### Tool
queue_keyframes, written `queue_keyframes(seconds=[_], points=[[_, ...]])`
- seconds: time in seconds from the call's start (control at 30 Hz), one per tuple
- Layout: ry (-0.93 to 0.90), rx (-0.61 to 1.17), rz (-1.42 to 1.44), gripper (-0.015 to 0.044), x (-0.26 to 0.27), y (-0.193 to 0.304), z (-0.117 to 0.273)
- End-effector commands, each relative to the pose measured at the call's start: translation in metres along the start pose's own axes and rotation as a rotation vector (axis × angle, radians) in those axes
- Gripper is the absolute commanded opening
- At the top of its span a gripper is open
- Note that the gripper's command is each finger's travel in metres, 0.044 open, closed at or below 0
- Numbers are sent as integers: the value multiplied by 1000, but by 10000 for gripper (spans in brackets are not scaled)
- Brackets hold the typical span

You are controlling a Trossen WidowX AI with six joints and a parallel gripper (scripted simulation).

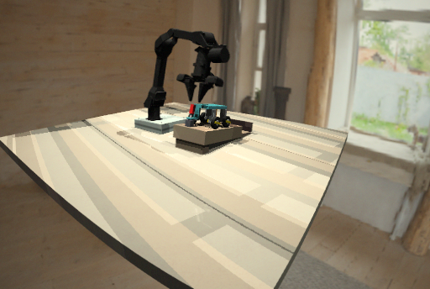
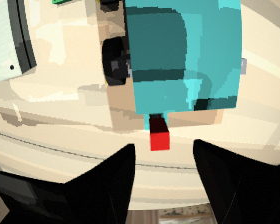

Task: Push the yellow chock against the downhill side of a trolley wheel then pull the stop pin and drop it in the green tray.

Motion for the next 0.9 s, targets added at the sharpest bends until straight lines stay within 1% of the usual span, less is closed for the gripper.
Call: queue_keyframes(seconds=[0.0,0.3,0.87], points=[[-6,4,4,190,1,0,-6],[-6,5,4,190,2,0,-14],[-6,5,4,190,0,0,-40]])
Point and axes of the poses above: the point midway between the two fingers, 35 mm back from their tips, its own z axis back along the fingers, its own x axis across the jaws, y = z × x, the point moved 3 cm from there along z, back along the fingers, and after that the axes turned 8 degrees about z, right-handed, at the moved point
